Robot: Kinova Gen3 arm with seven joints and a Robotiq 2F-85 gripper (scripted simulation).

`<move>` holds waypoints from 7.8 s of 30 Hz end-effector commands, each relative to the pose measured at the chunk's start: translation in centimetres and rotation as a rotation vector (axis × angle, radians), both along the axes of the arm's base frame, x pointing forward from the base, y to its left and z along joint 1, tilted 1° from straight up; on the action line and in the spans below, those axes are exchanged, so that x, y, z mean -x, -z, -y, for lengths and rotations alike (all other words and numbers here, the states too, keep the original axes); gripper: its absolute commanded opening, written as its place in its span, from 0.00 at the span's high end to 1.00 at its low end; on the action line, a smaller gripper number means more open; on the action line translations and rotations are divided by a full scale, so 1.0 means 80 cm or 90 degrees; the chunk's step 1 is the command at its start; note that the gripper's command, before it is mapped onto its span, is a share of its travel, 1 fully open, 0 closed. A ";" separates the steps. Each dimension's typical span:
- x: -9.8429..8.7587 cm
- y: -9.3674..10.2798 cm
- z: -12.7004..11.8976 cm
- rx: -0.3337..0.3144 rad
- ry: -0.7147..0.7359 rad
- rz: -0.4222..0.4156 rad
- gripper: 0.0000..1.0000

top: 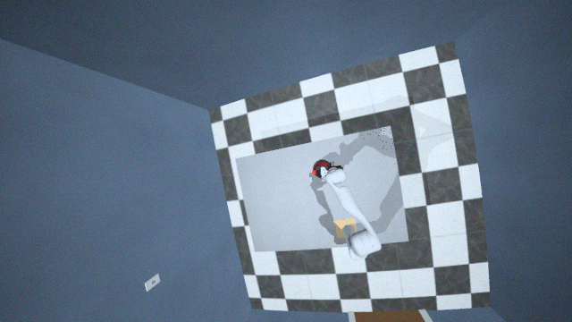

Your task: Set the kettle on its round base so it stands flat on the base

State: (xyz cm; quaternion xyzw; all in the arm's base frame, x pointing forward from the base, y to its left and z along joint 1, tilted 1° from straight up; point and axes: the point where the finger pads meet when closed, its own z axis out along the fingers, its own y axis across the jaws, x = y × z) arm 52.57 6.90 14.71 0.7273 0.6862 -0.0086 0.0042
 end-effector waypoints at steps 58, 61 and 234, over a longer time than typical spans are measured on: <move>-0.001 0.002 0.000 0.000 0.000 0.001 0.20; -0.001 0.002 0.000 0.000 0.000 0.001 0.20; -0.001 -0.198 -0.004 0.000 0.000 0.001 0.20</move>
